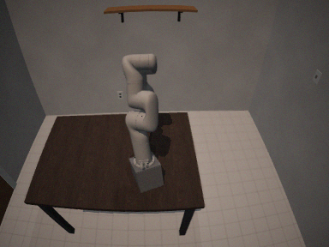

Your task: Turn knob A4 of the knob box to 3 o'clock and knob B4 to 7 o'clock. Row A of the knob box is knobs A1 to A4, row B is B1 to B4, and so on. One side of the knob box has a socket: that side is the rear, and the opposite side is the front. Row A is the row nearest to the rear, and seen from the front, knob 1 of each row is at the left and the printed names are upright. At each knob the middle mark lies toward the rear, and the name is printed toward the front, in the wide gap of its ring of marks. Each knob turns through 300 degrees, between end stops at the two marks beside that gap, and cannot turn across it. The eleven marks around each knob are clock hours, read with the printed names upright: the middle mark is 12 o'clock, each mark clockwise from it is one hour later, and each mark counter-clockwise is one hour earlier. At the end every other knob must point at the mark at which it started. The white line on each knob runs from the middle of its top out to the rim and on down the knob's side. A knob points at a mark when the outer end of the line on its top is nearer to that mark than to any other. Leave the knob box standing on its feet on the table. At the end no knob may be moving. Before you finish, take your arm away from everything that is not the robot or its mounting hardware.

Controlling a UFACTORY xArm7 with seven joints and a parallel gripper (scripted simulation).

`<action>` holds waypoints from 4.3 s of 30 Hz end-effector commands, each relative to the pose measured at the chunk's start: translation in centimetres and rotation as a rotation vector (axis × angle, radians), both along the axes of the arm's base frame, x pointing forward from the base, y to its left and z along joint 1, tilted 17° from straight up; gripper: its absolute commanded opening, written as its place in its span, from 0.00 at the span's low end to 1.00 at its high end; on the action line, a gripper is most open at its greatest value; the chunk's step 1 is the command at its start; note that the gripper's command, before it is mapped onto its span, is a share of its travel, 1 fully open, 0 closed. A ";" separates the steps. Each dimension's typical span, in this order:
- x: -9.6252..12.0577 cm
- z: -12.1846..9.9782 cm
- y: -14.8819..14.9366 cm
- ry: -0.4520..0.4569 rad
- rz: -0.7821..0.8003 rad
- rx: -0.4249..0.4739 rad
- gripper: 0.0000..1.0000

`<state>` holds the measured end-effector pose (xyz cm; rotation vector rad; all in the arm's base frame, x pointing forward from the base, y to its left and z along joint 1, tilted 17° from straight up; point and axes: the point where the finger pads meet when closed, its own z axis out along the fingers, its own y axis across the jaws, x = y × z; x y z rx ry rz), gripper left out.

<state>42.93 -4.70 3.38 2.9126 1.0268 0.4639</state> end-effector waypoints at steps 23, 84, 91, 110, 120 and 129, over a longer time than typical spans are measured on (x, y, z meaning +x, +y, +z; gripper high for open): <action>-0.3 1.3 -0.1 -0.002 0.000 -0.001 0.19; -1.2 4.4 -0.4 -0.068 0.794 -0.238 0.19; -1.2 4.6 -0.4 -0.083 0.976 -0.292 0.19; -1.4 5.1 -0.4 -0.121 1.431 -0.427 0.19; -1.5 5.4 -0.4 -0.142 1.676 -0.499 0.19; -1.5 5.4 -0.4 -0.144 1.707 -0.509 0.19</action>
